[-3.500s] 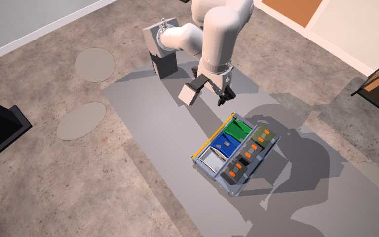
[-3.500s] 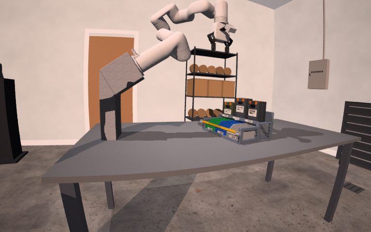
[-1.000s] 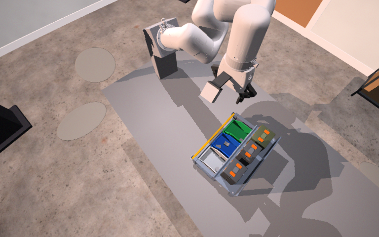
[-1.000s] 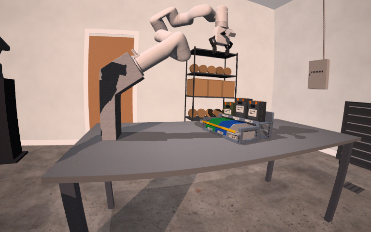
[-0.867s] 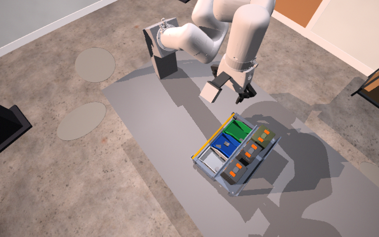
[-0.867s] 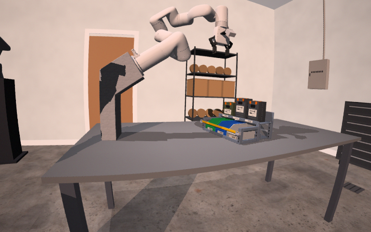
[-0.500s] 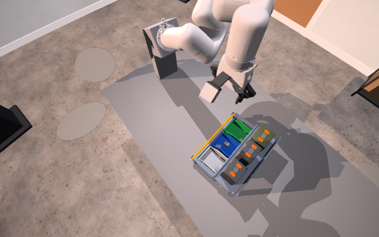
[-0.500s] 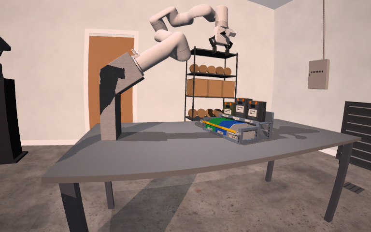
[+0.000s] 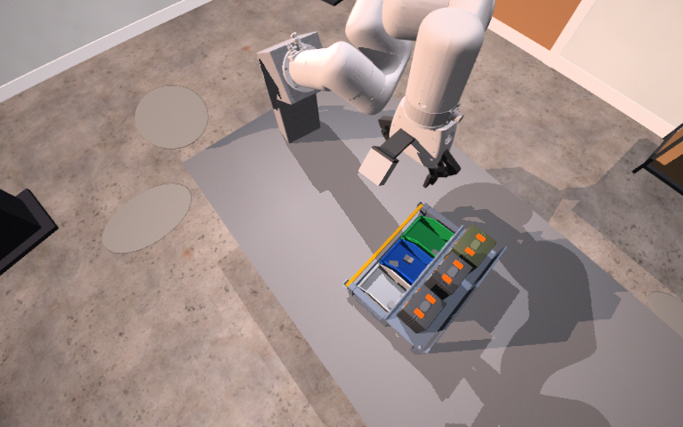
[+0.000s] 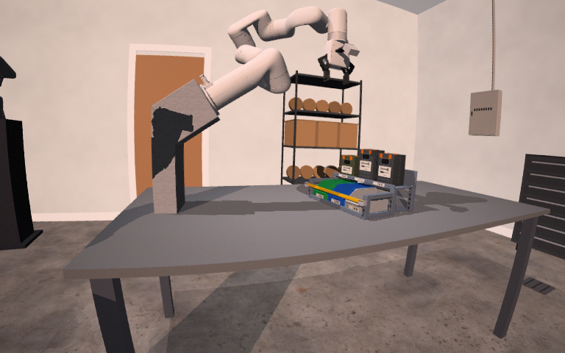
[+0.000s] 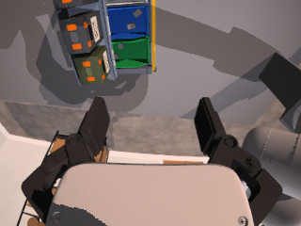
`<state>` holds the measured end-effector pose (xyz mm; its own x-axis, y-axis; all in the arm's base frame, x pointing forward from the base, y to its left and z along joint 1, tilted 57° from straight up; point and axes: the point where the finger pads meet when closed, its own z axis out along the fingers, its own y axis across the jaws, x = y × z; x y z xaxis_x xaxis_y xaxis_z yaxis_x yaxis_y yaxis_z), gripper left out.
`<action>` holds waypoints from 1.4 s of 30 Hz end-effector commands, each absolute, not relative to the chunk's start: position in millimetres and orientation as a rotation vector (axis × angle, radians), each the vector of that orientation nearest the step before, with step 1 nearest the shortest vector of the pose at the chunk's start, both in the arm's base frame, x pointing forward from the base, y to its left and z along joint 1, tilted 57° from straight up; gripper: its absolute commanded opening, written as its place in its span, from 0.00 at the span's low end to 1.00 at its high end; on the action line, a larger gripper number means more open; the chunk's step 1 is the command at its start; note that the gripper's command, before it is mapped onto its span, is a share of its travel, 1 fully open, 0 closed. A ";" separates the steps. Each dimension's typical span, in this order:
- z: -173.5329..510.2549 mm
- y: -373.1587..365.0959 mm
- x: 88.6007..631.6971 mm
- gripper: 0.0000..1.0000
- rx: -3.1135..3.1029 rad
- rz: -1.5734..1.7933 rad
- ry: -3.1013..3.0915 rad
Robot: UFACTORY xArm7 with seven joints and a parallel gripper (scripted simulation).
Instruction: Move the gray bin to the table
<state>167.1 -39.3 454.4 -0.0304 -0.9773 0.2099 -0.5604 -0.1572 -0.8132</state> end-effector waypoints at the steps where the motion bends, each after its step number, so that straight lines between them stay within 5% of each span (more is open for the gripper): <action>1: 455.6 -39.2 166.6 1.00 -1.749 -1.091 1.610; 42: 374.8 -60.9 290.1 1.00 -1.749 -1.090 1.609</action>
